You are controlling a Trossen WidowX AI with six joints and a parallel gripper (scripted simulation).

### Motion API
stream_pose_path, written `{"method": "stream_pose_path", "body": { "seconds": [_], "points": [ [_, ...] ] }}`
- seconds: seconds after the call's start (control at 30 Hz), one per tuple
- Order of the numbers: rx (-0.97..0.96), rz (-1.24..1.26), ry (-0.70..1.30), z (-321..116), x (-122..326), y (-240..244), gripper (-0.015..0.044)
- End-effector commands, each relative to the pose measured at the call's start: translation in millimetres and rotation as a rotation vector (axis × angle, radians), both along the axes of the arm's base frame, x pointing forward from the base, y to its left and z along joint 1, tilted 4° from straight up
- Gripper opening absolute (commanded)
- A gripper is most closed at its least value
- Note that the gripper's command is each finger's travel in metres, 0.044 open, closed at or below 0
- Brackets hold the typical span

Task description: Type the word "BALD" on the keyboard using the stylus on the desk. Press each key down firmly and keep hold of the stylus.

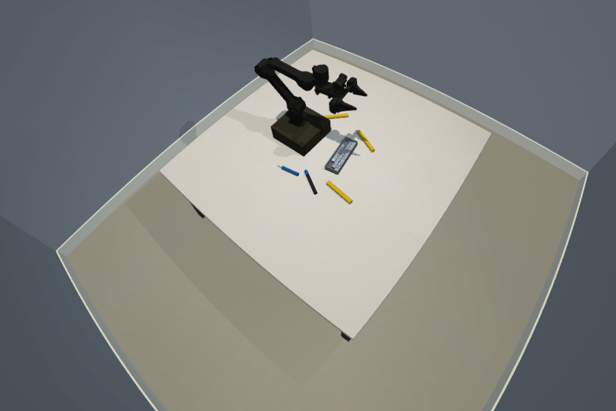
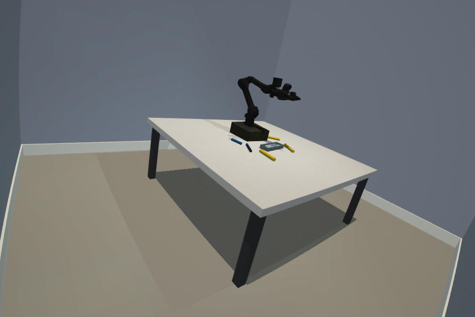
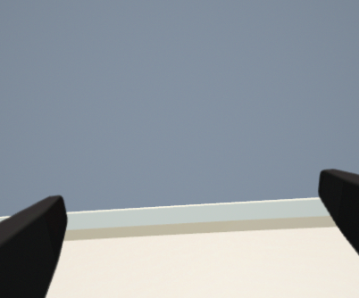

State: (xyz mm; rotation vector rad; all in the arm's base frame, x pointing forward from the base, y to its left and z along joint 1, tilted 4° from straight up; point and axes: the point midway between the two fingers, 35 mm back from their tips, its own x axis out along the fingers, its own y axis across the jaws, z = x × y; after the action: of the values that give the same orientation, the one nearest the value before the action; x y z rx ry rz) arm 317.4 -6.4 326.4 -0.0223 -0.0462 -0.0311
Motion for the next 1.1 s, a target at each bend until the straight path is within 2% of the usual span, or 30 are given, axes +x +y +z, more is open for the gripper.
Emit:
{"method": "stream_pose_path", "body": {
  "seconds": [0.0,0.07,0.27,0.53,0.7,0.77,1.07],
  "points": [
    [0.001,0.001,0.011,-2.4,1.4,0.3,0.0414],
    [0.009,0.006,0.097,-21.9,11.4,2.4,0.0361],
    [0.036,0.023,0.502,-117.0,37.5,13.8,0.0204],
    [0.037,0.016,1.075,-241.8,19.0,28.6,0.0],
    [0.01,-0.011,1.439,-302.9,-18.8,33.9,0.0],
    [-0.001,-0.02,1.525,-314.6,-29.6,34.2,0.0],
    [-0.003,-0.022,1.536,-315.9,-31.0,34.3,0.0]
  ]
}}
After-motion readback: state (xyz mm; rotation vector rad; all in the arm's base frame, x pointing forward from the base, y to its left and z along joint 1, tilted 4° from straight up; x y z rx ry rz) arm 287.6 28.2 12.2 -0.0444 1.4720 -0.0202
